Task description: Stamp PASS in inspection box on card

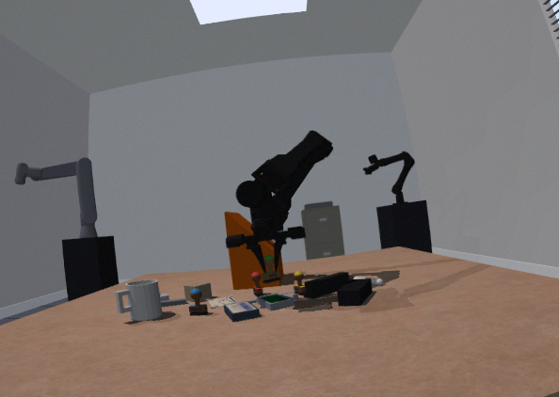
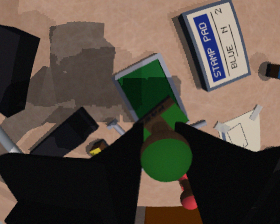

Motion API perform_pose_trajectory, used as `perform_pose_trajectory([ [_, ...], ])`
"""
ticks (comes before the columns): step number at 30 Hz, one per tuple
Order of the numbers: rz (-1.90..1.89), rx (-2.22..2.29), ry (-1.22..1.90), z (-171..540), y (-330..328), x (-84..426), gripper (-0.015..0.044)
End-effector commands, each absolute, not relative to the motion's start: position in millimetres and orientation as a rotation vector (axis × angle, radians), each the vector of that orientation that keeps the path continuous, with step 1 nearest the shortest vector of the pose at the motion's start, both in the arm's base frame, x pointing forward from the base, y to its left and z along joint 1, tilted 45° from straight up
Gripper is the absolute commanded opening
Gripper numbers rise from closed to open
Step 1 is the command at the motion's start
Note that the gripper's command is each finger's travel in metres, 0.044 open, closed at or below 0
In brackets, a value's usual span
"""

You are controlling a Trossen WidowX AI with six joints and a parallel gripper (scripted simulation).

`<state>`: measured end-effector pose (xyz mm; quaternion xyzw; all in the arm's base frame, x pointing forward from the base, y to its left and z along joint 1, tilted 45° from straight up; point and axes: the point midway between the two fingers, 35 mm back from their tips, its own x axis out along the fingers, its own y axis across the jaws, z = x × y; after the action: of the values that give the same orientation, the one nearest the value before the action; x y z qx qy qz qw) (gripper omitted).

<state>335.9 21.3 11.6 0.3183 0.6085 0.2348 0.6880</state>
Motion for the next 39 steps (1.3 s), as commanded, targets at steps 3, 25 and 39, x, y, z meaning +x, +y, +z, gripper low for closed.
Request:
perform_pose_trajectory([
  [3, 0.527, 0.704, 1.355, 20.6, 13.9, 335.6, 0.0],
  [25, 0.824, 0.269, 1.17, -17.4, -23.5, 316.2, 0.0],
  [39, 1.024, -0.038, 1.004, -42.8, -45.9, 297.2, 0.0],
])
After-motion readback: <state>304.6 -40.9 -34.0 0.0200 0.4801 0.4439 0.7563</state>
